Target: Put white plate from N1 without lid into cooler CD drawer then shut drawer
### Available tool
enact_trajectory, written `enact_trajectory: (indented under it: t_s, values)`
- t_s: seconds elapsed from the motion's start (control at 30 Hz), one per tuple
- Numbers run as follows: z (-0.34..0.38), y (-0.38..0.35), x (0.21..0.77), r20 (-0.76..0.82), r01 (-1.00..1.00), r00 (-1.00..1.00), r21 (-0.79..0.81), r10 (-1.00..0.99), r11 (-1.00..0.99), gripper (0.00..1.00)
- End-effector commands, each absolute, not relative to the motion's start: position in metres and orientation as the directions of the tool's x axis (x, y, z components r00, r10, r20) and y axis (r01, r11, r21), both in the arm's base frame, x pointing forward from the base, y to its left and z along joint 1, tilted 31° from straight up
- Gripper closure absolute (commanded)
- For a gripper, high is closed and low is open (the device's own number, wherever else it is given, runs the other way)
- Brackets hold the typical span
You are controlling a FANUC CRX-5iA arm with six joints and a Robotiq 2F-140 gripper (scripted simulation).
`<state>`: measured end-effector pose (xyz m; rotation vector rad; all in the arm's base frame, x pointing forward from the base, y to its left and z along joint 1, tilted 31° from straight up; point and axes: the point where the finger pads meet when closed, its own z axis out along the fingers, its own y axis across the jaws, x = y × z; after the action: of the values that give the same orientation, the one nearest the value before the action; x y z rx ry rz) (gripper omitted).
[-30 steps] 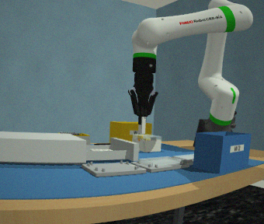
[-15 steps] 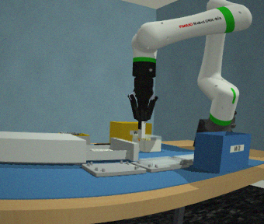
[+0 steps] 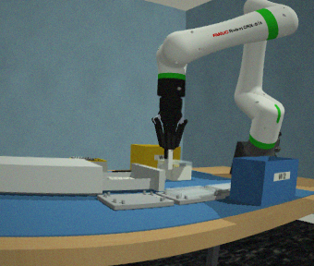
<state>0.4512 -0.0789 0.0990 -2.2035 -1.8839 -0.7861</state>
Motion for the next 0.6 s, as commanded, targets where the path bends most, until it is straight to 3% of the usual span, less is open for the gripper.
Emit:
enact_trajectory:
  t_s: [0.0,0.57]
  values:
    - [0.096,-0.078,0.452,0.468,0.952,0.081,0.226,0.88,-0.208,1.0]
    - [0.079,-0.069,0.458,0.468,0.952,0.081,0.226,0.88,-0.208,1.0]
